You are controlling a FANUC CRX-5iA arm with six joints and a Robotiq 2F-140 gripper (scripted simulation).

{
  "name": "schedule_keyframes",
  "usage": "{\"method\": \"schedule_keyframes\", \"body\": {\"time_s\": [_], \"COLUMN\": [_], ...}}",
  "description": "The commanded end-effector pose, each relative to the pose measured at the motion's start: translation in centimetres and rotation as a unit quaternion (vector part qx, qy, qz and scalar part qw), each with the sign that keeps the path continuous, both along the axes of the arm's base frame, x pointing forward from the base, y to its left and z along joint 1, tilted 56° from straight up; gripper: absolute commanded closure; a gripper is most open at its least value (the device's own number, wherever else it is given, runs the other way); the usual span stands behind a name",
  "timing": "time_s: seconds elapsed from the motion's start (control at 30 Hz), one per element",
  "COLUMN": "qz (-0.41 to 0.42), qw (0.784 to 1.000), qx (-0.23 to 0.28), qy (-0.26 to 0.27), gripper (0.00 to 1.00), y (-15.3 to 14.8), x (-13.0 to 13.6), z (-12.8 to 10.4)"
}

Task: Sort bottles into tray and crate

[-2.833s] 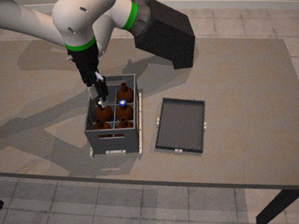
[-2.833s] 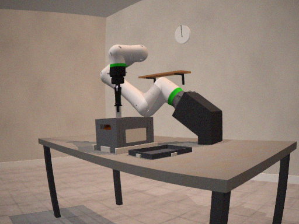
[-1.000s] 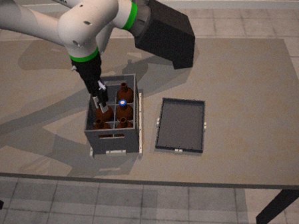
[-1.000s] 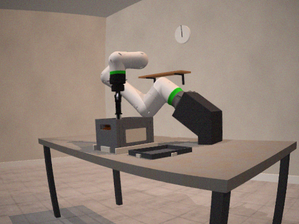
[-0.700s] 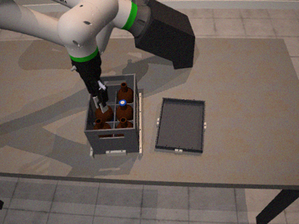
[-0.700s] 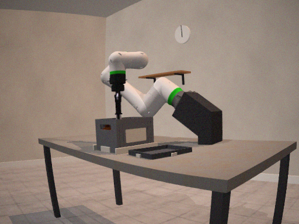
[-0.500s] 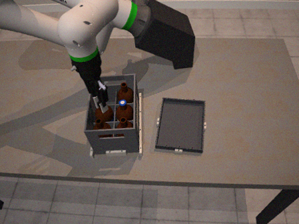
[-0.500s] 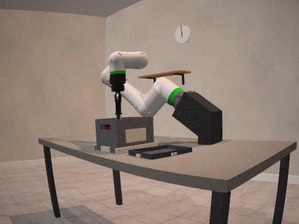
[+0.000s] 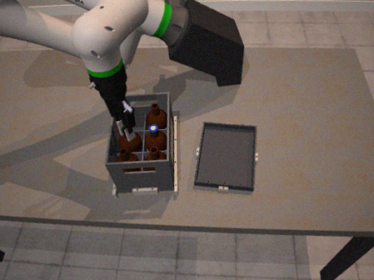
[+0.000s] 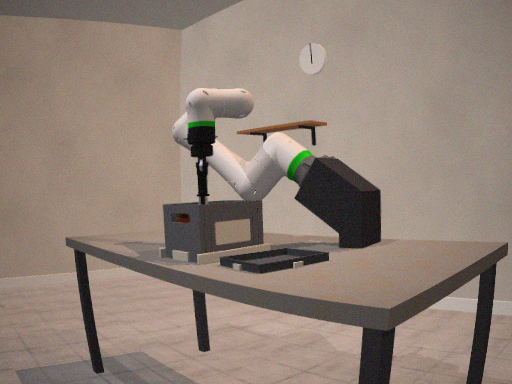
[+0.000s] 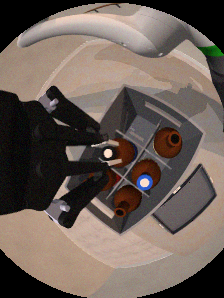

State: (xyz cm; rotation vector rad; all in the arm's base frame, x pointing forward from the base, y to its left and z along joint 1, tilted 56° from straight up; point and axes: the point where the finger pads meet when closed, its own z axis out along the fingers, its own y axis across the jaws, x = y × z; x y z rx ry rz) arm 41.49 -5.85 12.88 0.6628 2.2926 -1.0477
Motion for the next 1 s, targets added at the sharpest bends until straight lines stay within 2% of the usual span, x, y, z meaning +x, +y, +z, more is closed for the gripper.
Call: {"method": "schedule_keyframes", "body": {"time_s": [0.0,0.7,0.97], "qz": [0.000,0.000,0.000], "qw": [1.000,1.000,1.000], "qx": [0.000,0.000,0.000], "qy": [0.000,0.000,0.000], "gripper": [1.00,1.00,1.00], "y": [0.0,0.0,2.1], "x": [0.0,0.0,-0.7], "z": [0.0,0.0,1.5]}}
